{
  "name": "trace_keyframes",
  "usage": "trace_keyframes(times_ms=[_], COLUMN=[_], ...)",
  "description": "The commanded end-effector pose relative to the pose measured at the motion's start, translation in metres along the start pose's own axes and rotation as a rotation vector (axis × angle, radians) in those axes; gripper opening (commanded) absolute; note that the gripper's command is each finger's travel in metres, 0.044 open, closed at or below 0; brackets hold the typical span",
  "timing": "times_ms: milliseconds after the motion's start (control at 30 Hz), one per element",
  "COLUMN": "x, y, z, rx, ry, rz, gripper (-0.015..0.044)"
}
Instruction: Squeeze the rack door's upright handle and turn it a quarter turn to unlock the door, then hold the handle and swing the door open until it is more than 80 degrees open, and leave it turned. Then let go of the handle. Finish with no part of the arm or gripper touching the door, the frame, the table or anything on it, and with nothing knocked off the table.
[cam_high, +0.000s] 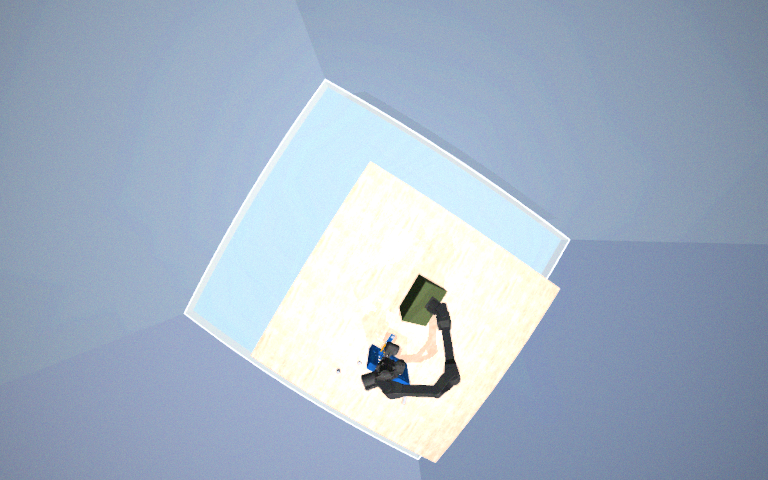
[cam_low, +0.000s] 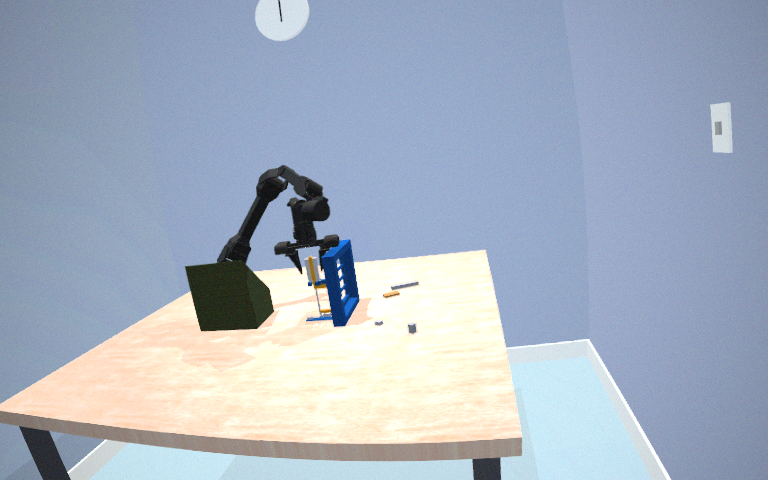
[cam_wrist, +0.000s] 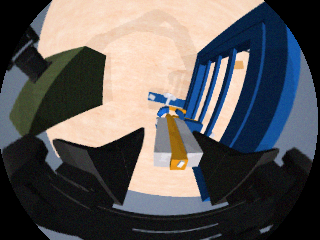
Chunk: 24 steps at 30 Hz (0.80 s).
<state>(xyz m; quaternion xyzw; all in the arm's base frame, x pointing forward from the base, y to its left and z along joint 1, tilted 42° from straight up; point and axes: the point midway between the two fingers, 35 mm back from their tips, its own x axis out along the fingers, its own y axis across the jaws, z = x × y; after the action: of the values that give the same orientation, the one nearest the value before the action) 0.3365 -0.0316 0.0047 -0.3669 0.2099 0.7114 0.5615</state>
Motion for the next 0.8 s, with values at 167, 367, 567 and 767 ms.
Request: trace_keyframes(times_ms=[167,367,567,767], x=[0.0021,0.0021,0.0021,0.0021], y=[-0.0024,-0.0024,-0.0024,-0.0024], z=[0.0022,0.0022,0.0022,0.0022], rx=[-0.023,-0.023,-0.023,-0.023], ry=[-0.003,-0.003,-0.003,-0.003], rz=[-0.001,-0.001,-0.001,-0.001], gripper=[0.0238,0.0198,0.0158,0.0118])
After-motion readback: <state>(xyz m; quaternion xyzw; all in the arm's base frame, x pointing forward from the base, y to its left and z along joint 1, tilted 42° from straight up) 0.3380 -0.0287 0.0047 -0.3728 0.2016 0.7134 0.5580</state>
